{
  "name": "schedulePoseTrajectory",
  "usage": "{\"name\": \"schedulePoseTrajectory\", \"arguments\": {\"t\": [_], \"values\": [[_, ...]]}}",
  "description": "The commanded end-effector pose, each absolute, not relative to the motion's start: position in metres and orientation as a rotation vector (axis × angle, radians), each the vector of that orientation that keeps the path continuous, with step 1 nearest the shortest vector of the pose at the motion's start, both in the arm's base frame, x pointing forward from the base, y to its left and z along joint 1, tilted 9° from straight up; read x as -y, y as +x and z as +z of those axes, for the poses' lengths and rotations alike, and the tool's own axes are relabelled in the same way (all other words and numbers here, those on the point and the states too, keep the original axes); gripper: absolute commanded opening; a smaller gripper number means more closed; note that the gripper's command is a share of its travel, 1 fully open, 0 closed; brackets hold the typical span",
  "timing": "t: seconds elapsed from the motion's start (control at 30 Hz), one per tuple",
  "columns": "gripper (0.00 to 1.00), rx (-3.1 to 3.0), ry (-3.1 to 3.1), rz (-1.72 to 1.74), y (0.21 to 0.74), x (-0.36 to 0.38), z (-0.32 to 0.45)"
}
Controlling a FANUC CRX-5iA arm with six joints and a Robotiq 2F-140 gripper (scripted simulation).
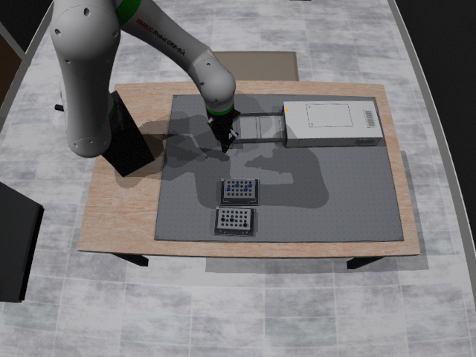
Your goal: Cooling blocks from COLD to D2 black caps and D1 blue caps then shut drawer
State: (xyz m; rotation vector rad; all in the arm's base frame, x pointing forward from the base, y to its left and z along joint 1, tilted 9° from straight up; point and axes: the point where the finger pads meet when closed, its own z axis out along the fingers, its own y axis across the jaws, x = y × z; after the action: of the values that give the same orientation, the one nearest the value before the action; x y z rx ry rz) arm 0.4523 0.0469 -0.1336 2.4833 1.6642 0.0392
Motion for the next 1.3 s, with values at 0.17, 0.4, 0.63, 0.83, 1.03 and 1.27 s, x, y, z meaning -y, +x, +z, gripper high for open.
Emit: {"name": "schedulePoseTrajectory", "arguments": {"t": [0.17, 0.4, 0.63, 0.83, 1.03, 1.27], "values": [[0.10, -1.932, 2.281, 0.016, 0.434, -0.075, -0.139], [0.10, -2.079, 2.147, 0.001, 0.423, -0.091, -0.143], [0.10, -2.271, 1.944, -0.020, 0.407, -0.113, -0.149], [0.10, -2.360, 1.836, -0.031, 0.399, -0.126, -0.152], [0.10, -2.360, 1.836, -0.031, 0.385, -0.146, -0.156], [0.10, -2.360, 1.836, -0.031, 0.370, -0.169, -0.162]]}}
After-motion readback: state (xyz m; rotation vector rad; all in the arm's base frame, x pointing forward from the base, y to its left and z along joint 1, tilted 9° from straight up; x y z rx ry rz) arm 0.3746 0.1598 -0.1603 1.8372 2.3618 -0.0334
